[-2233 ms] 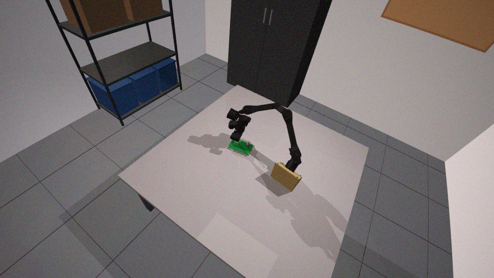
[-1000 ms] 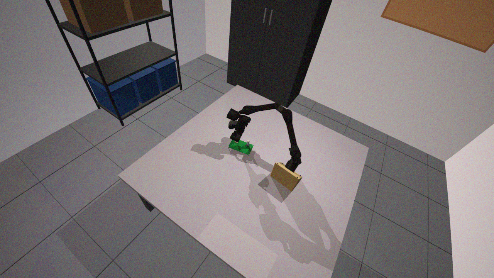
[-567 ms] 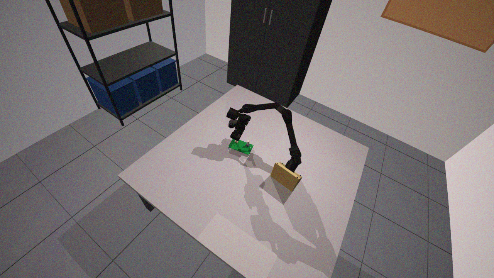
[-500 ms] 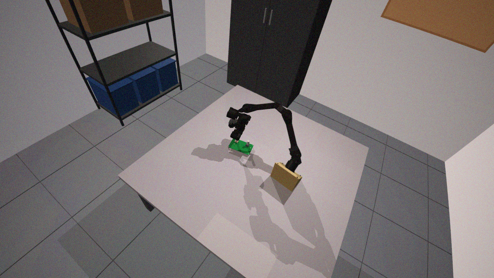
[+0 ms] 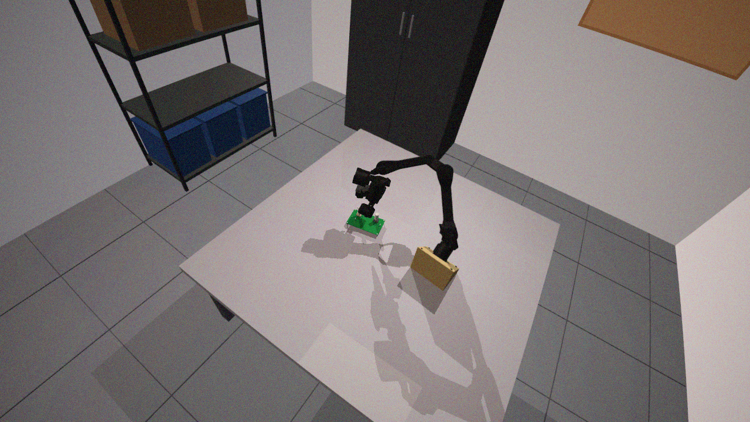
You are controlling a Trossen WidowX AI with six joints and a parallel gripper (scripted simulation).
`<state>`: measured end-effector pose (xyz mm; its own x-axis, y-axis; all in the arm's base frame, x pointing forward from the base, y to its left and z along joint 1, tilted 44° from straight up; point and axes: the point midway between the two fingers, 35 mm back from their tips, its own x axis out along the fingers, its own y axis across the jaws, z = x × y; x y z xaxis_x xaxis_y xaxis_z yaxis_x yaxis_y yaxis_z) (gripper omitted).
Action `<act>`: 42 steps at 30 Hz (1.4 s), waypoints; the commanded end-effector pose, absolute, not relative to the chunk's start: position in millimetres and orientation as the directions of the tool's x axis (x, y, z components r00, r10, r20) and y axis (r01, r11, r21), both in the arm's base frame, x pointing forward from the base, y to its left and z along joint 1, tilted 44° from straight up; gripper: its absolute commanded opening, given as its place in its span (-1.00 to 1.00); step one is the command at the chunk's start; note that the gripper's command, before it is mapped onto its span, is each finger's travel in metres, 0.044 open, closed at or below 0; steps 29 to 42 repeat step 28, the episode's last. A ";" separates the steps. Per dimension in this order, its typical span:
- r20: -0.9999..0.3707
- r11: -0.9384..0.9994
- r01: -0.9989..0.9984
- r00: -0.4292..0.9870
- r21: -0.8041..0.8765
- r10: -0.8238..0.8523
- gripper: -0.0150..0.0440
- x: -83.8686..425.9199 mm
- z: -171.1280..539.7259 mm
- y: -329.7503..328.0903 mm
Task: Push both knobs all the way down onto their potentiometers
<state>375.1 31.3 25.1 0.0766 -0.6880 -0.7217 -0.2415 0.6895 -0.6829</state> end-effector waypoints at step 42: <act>-0.721 0.686 -0.250 0.082 -0.684 -0.689 1.00 238.5 33.7 44.6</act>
